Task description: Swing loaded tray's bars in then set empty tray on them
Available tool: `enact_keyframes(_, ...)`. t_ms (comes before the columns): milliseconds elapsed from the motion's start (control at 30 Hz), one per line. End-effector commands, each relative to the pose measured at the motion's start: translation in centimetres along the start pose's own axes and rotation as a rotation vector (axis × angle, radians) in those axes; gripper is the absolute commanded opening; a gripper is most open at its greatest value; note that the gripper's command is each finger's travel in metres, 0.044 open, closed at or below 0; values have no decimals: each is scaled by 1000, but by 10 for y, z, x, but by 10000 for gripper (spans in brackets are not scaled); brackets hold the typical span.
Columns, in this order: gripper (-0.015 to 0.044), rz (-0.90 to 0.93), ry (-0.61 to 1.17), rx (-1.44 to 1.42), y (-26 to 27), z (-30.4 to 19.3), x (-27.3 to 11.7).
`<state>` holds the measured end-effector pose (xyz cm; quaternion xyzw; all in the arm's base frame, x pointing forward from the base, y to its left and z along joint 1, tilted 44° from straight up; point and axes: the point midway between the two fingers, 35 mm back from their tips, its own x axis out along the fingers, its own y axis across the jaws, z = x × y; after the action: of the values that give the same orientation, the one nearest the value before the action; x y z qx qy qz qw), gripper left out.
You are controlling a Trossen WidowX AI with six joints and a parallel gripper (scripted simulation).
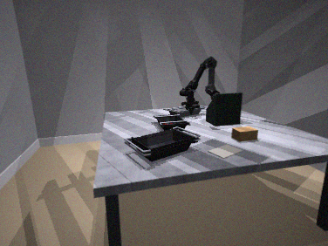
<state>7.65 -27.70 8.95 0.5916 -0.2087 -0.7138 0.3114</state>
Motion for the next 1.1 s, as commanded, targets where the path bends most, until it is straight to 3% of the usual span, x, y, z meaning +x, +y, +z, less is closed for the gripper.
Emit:
enact_keyframes(0,0,0,6,0,2,-3,-16)
enact_keyframes(367,0,1,6,0,0,0,-69)
enact_keyframes(833,0,1,6,0,1,0,-74)
enact_keyframes(1067,0,-3,8,2,16,-4,-95)
